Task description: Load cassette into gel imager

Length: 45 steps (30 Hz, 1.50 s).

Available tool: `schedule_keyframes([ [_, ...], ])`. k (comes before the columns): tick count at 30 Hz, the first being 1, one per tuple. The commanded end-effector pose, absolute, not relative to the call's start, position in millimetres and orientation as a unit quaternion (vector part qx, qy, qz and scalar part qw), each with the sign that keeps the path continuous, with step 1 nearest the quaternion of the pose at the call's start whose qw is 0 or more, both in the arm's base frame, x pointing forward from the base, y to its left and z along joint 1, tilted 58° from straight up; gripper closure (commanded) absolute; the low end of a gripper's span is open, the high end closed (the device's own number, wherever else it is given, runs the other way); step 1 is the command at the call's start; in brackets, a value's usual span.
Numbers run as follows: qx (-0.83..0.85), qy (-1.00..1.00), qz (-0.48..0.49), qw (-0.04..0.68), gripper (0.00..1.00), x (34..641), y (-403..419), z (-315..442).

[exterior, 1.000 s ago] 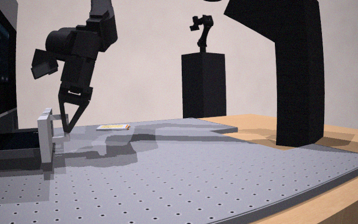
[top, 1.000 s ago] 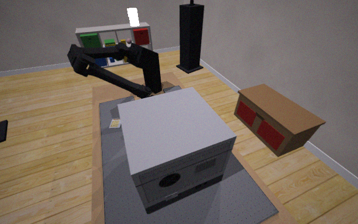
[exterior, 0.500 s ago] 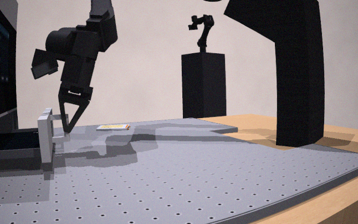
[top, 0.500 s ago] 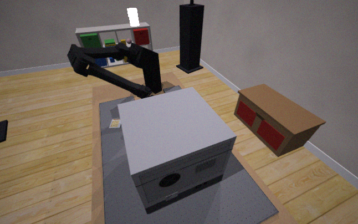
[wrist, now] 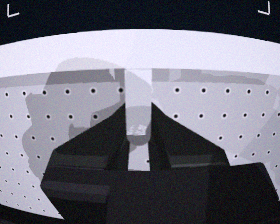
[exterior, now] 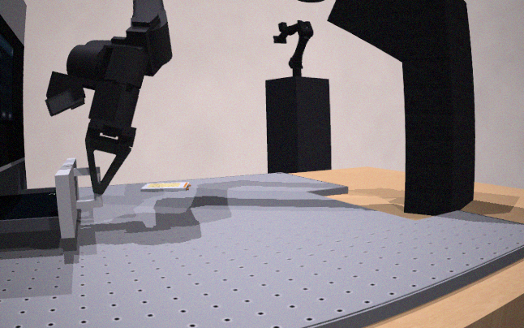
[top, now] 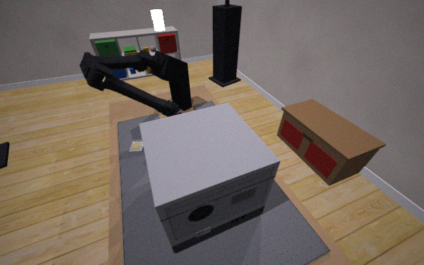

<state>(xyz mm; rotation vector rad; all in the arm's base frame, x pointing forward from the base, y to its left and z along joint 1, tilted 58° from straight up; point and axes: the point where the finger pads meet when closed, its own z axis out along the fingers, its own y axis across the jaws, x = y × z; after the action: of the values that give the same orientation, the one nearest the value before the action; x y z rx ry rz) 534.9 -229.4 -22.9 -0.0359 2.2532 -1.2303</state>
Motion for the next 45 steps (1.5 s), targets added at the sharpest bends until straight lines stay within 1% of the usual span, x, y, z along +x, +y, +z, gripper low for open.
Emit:
schedule_keyframes([
  [1, -0.010, 0.842, -0.465, 0.274, 0.92, 521.0, -235.2, -18.7],
  [8, -0.010, 0.842, -0.465, 0.274, 0.92, 521.0, -235.2, -18.7],
  [9, -0.010, 0.848, -0.457, 0.267, 0.92, 525.8, -218.8, -20.8],
  [12, 0.014, 0.857, -0.459, 0.234, 0.92, 531.2, -218.0, -16.1],
  [15, 0.024, 0.859, -0.461, 0.219, 0.92, 512.3, -234.0, -22.8],
  [24, 0.027, 0.860, -0.462, 0.217, 0.92, 501.4, -238.1, -26.3],
  [27, 0.032, 0.856, -0.464, 0.227, 0.92, 500.6, -239.0, -24.2],
  [45, 0.023, 0.856, -0.466, 0.222, 0.92, 479.4, -239.7, -32.2],
])
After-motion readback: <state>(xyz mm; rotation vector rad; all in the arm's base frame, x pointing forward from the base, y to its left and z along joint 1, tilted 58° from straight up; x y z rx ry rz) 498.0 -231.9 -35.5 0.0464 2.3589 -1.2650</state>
